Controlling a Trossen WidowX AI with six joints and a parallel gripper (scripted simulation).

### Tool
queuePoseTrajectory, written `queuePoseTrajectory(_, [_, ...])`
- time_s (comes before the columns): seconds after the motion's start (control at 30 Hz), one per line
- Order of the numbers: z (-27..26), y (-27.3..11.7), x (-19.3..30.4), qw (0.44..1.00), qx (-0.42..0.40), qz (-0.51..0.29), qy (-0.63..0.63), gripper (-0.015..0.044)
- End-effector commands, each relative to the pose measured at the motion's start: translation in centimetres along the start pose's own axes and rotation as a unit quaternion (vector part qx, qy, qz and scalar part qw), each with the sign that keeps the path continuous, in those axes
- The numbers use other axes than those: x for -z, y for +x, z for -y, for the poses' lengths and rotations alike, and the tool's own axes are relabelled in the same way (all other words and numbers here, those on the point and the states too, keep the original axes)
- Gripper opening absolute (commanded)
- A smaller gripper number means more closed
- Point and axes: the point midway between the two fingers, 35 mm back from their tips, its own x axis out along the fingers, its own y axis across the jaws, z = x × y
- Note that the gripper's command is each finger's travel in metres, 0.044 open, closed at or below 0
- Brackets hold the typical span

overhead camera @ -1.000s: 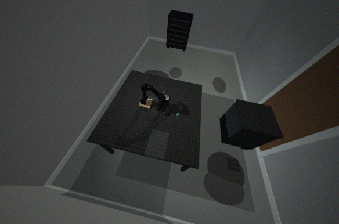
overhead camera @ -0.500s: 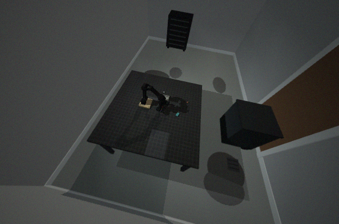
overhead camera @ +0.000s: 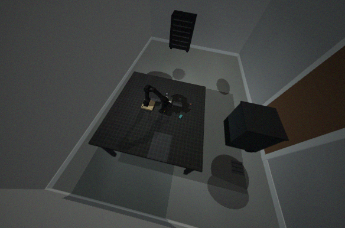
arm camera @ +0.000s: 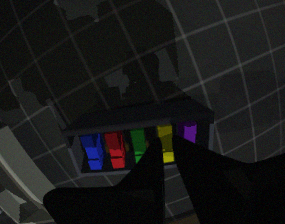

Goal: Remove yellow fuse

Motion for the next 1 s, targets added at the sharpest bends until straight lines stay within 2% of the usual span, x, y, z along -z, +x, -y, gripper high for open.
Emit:
queuePoseTrajectory(0.0, [0.0, 0.0, 0.0, 1.0, 0.0, 0.0, 0.0, 0.0])
queuePoseTrajectory(0.97, [0.0, -1.3, -0.1, 1.0, -0.001, 0.0, -0.001, 0.0])
